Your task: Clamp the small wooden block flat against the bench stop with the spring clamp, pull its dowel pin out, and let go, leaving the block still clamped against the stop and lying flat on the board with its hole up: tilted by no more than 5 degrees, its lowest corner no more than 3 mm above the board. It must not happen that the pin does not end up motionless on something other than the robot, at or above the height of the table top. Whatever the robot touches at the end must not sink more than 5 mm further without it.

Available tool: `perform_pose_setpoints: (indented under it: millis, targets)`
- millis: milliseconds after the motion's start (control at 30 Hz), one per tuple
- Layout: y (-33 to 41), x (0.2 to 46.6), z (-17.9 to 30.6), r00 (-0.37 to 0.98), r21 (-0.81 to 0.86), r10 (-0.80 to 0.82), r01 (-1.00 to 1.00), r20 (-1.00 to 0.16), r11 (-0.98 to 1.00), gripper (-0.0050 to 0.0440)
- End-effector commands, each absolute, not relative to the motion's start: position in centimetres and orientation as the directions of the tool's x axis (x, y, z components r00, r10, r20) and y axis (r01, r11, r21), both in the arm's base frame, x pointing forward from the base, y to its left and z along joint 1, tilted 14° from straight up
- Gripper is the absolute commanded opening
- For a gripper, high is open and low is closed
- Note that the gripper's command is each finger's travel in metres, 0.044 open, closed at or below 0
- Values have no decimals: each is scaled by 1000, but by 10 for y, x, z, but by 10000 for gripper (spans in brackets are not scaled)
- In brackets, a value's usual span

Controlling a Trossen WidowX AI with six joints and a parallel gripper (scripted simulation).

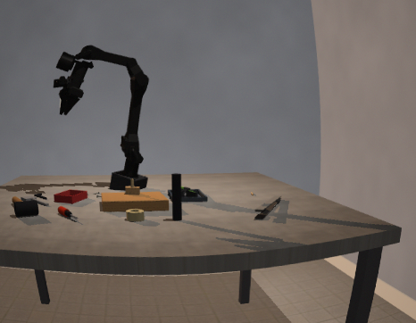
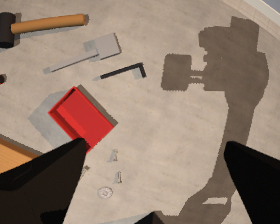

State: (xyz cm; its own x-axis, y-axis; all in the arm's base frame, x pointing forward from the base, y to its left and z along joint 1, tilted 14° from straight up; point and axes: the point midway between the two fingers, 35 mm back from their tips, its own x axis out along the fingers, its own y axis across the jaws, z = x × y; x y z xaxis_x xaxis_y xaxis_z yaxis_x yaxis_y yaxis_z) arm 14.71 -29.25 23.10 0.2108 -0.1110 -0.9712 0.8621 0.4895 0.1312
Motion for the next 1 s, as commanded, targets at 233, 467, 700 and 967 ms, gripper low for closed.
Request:
perform_pose_setpoints:
  millis: [233,467,700,967]
  targets:
    - [-292,147,231,211,131,-111,862,-971,489,400]
    - [-292,147,231,211,131,-111,862,-971,489,400]
    - [-287,155,229,218,140,-96,849,-971,510,440]
    - [-274,172,224,231,160,-59,817,-971,554,440]
